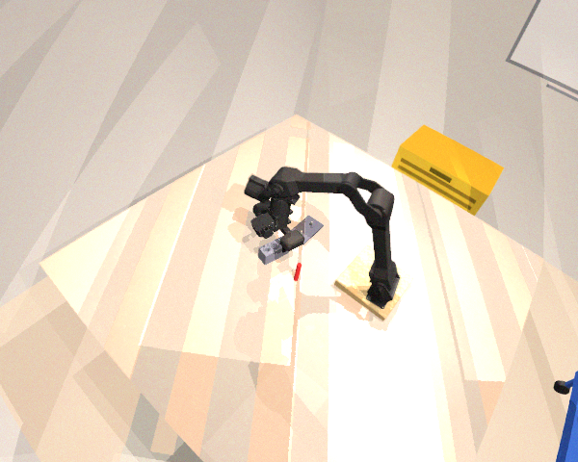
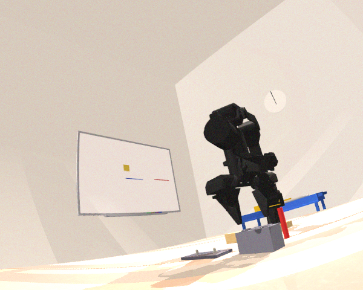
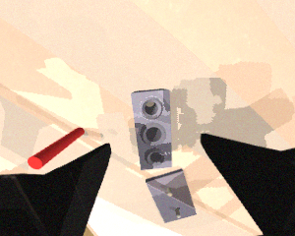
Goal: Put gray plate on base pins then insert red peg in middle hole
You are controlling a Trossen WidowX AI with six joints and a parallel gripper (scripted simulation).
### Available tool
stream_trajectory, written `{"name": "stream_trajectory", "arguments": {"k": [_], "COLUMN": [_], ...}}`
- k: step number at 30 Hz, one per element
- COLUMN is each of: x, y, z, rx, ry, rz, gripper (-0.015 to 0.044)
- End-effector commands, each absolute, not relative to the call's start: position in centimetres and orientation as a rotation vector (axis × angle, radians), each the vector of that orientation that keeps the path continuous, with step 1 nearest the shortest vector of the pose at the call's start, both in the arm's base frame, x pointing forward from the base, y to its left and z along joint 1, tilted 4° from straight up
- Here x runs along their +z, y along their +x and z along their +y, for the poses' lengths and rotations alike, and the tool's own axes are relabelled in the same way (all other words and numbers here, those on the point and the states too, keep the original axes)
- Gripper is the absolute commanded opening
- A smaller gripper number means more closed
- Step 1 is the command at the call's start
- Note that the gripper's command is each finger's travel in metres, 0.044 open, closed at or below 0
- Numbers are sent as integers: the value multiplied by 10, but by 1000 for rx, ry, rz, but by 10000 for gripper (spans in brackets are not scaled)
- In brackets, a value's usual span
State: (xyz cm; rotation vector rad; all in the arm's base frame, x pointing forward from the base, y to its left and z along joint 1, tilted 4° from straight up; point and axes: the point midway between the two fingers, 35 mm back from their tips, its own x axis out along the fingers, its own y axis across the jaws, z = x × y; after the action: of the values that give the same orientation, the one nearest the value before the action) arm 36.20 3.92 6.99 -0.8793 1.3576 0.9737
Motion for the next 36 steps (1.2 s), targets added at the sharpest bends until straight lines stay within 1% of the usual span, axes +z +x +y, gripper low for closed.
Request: {"name": "stream_trajectory", "arguments": {"k": [1, 36], "x": [63, 9], "y": [362, 360], "z": [39, 43], "rx": [970, 970], "ry": [-881, -880], "rz": [1357, 1357], "gripper": [440, 440]}}
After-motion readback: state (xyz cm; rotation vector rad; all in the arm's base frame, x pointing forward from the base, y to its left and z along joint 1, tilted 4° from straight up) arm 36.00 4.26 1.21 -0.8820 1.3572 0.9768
